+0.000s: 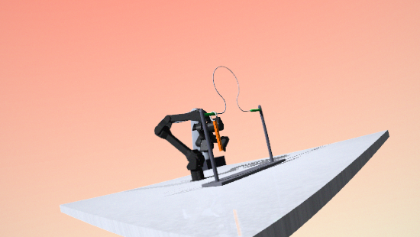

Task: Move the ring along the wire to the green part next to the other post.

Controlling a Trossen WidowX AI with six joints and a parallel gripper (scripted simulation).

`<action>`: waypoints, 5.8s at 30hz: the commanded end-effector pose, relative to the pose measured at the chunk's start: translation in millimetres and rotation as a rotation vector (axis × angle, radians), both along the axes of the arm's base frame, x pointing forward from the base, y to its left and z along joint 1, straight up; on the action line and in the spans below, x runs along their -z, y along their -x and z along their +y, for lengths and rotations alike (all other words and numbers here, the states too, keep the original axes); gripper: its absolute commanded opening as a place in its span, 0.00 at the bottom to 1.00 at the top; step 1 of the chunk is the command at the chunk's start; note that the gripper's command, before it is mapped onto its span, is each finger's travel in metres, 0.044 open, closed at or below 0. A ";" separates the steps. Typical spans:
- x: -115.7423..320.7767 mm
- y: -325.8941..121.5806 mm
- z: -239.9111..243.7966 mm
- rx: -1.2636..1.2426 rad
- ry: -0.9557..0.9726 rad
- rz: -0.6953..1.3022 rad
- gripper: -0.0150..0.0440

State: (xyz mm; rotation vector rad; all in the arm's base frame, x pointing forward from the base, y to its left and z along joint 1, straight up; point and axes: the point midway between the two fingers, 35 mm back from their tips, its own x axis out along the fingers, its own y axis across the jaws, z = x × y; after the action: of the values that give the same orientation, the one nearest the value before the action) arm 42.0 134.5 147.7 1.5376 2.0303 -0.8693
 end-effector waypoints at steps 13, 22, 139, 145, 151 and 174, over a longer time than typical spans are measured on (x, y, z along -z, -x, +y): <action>12.5 -58.2 -3.9 0.012 -0.092 -0.344 0.53; 30.8 -112.5 -24.4 0.000 -0.087 -0.718 0.53; -2.0 -296.2 -264.2 -0.873 1.552 -2.042 0.53; -1.9 -296.4 -264.2 -0.873 1.552 -2.042 0.53; -1.9 -296.4 -264.2 -0.873 1.552 -2.042 0.53; -1.9 -296.3 -263.4 -0.883 1.552 -2.046 0.00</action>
State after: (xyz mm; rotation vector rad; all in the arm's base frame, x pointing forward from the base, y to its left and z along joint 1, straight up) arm 338.3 -129.0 149.8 -0.0166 -0.0158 0.0068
